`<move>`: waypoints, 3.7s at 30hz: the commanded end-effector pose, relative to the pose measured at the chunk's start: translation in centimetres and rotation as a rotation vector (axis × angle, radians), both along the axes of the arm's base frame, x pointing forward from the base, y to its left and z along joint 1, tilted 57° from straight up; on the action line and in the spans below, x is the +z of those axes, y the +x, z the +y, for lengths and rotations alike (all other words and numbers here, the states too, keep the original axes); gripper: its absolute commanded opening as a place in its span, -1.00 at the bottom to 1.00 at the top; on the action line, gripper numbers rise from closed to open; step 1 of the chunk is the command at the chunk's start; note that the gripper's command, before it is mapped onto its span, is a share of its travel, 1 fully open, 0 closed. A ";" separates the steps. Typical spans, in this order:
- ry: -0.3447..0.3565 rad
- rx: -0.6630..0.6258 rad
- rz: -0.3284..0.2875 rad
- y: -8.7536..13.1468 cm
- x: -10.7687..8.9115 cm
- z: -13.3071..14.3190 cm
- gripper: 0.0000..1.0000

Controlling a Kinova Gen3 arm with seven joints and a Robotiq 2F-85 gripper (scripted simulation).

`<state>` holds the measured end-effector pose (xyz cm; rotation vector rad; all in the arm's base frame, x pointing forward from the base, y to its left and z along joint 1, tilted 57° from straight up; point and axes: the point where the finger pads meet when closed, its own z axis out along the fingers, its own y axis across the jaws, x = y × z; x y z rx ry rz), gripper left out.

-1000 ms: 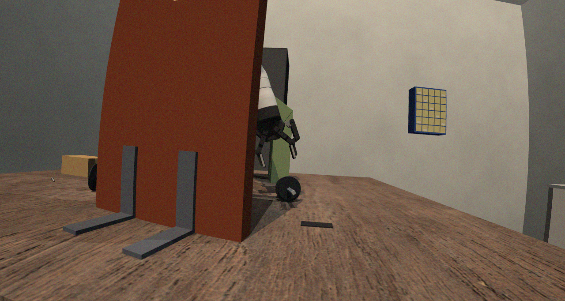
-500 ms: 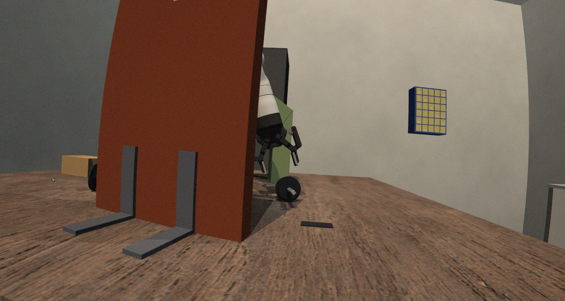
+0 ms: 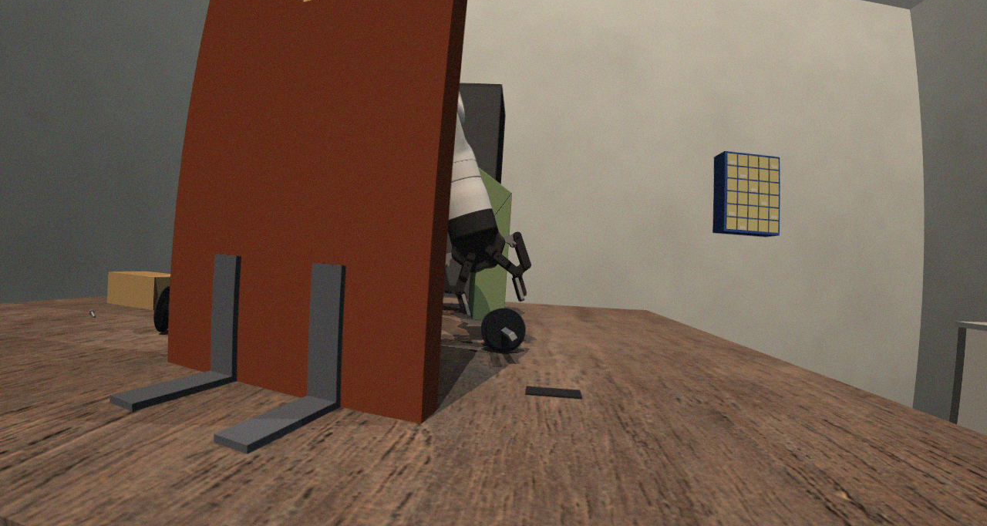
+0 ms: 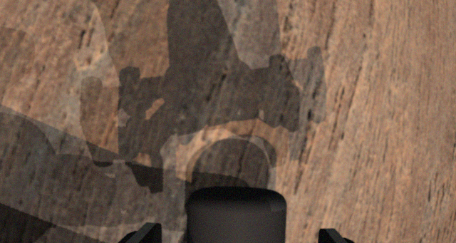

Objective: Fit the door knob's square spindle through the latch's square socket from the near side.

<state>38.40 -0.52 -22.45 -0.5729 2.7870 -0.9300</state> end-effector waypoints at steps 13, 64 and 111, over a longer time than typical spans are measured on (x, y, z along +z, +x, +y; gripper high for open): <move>0.002 0.000 -0.002 0.5 -1.2 -0.8 0.80; -0.002 -0.003 -0.001 0.7 -2.2 -1.7 0.26; -0.007 -0.001 0.001 -1.6 1.3 3.0 0.26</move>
